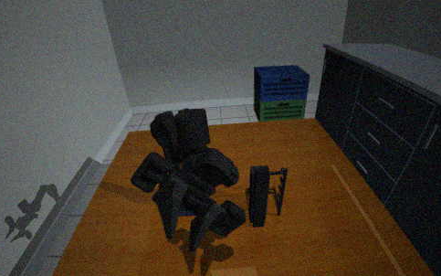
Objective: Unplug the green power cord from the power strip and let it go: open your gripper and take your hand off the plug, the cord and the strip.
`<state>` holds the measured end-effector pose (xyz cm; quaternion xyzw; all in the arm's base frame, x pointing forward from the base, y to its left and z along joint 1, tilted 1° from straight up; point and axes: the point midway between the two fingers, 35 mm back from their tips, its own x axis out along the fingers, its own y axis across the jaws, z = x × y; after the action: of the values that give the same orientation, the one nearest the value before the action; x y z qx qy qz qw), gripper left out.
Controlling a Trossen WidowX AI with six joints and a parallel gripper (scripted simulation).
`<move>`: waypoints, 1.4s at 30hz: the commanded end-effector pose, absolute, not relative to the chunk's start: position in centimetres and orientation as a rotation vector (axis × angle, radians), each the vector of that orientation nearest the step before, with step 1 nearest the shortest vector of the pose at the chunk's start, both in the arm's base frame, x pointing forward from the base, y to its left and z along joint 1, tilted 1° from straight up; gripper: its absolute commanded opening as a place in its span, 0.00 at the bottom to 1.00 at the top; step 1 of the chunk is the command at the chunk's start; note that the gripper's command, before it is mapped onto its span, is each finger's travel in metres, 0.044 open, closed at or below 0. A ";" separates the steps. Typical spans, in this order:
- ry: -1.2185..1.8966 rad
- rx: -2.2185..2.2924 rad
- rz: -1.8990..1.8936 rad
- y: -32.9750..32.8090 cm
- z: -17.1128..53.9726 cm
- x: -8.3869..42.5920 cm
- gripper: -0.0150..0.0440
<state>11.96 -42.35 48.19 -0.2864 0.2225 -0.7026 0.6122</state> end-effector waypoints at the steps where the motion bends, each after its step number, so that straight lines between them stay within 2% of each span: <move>1: 0.516 -0.645 -1.474 -41.1 46.7 16.2 0.53; 13: 0.543 -0.601 -1.037 -34.2 42.1 27.8 0.53; 25: 0.600 -0.585 -0.592 -23.7 36.6 36.8 0.53; 34: 0.685 -0.615 -0.229 -13.6 31.7 40.8 0.53; 42: 0.762 -0.694 0.019 -7.3 28.2 41.2 0.53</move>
<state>41.29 -9.47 29.48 -0.3162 0.3526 -0.0360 0.8800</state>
